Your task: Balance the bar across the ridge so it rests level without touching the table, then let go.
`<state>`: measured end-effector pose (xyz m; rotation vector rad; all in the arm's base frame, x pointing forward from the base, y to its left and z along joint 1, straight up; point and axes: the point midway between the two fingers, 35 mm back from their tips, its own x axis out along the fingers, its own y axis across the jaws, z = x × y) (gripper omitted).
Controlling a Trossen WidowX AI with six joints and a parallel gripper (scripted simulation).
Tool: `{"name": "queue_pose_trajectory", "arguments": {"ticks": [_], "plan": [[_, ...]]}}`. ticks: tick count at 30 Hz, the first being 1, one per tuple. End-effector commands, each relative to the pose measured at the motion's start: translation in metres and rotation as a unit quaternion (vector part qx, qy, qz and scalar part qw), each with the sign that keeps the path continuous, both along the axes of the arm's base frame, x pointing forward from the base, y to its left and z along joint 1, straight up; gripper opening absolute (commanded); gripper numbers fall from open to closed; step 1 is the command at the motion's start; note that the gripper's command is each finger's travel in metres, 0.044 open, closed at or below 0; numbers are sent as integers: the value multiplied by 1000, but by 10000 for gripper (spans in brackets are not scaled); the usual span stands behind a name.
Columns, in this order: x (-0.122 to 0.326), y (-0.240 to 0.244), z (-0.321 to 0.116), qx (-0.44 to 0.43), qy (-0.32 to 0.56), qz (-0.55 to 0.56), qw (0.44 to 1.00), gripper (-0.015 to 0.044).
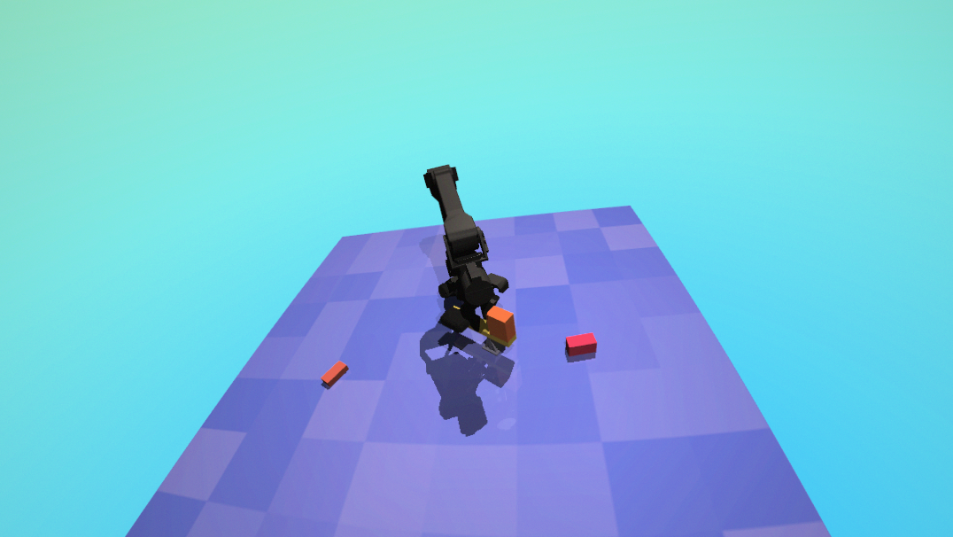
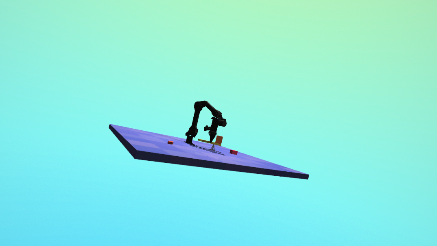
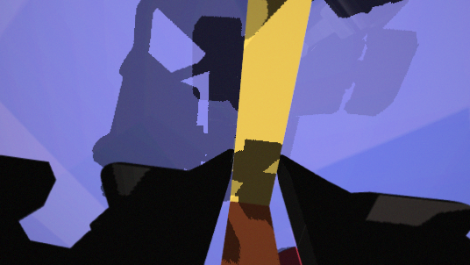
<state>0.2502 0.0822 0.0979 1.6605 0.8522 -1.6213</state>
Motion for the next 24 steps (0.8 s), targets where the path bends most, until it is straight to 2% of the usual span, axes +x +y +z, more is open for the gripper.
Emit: {"name": "queue_pose_trajectory", "arguments": {"ticks": [1,17,24], "plan": [[0,0,0,0,0,0,1000,173],[0,0,0,0,0,0,1000,185],[0,0,0,0,0,0,1000,369]]}}
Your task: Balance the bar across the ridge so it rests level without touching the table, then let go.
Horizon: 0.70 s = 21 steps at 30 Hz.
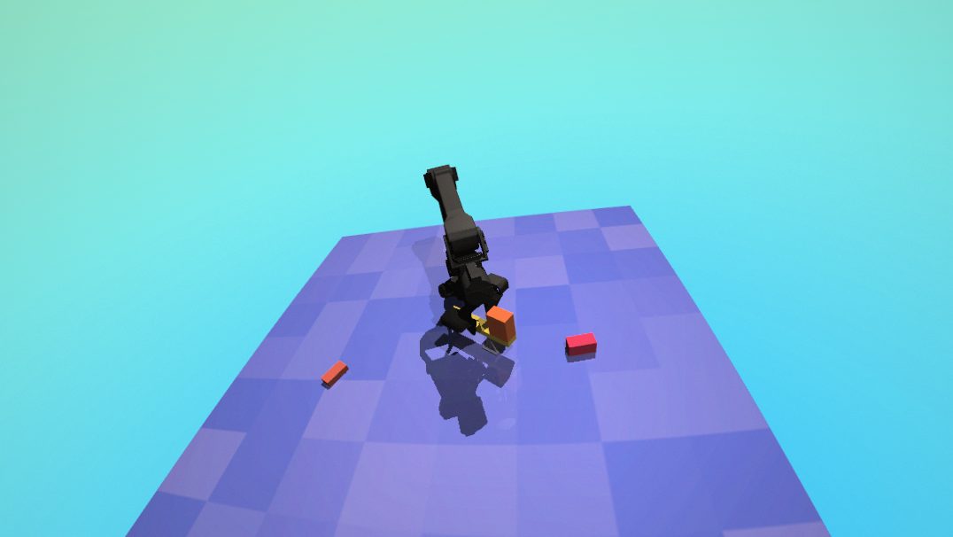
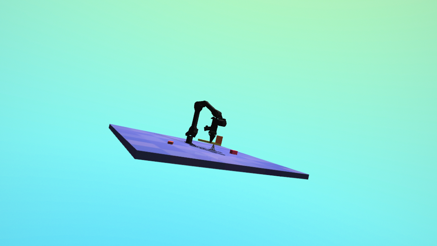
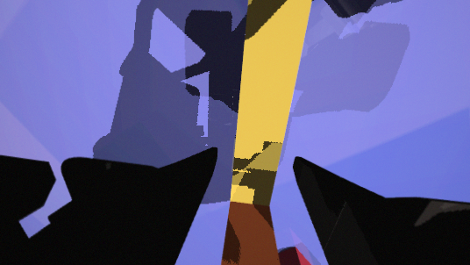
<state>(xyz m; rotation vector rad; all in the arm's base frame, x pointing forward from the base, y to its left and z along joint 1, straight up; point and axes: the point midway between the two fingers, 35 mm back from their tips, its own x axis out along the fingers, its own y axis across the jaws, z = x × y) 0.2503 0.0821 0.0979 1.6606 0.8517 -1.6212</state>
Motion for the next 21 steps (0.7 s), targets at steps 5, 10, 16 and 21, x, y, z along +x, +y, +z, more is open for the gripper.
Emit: {"name": "queue_pose_trajectory", "arguments": {"ticks": [5,10,16,21], "plan": [[0,0,0,0,0,0,1000,440],[4,1,44,0,0,0,1000,440],[-2,-1,100,0,0,0,1000,440],[-2,-1,100,0,0,0,1000,440]]}}
